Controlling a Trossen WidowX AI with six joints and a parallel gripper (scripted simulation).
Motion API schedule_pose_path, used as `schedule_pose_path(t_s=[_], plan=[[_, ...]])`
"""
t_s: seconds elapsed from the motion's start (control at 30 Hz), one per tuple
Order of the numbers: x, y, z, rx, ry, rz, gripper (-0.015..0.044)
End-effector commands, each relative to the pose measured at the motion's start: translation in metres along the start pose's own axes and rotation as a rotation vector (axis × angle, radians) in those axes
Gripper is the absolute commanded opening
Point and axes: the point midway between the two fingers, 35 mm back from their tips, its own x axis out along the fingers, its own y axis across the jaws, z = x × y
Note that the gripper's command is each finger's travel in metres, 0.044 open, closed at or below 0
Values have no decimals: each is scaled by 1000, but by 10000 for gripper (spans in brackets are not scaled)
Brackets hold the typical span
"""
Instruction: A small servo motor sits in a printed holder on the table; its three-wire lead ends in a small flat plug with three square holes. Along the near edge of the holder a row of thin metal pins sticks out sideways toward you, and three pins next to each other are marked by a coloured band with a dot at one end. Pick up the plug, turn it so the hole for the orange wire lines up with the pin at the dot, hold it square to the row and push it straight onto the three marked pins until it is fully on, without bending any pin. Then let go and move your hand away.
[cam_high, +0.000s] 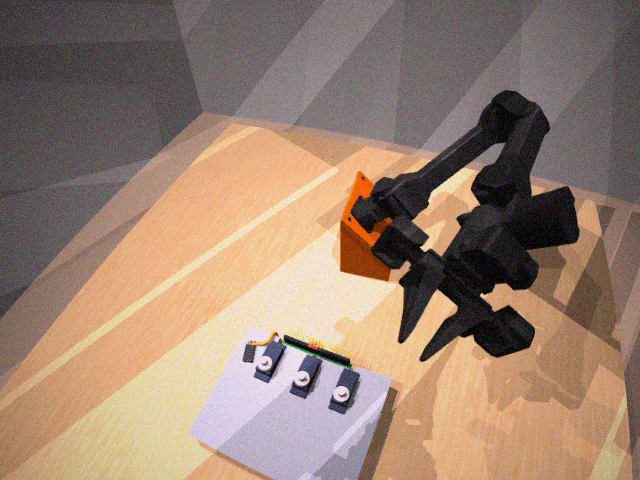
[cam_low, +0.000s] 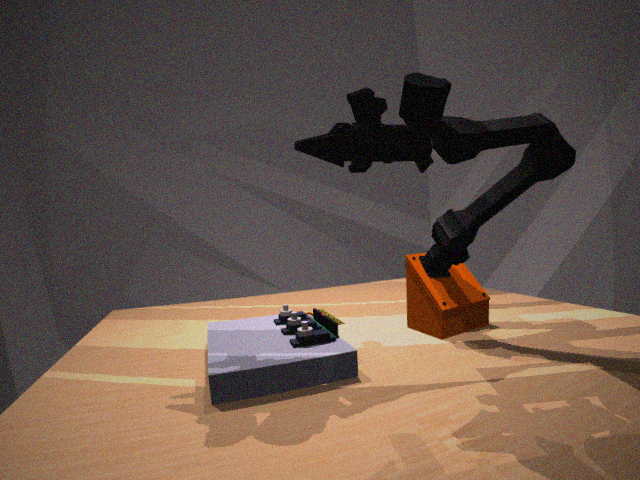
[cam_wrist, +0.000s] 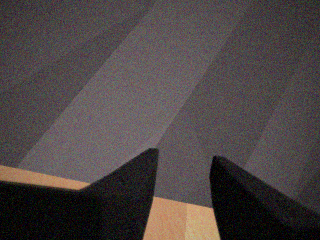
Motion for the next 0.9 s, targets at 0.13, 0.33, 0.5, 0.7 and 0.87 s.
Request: schedule_pose_path(t_s=[0.13, 0.33, 0.5, 0.7, 0.87], plan=[[-19, 12, 13, -132, -72, 82, 115], [-34, 20, 22, -233, -138, 135, 115], [-48, 27, 30, -319, -198, 174, 115], [-60, 33, 36, -427, -257, 210, 115], [-32, 26, 18, -495, -130, 192, 115]])
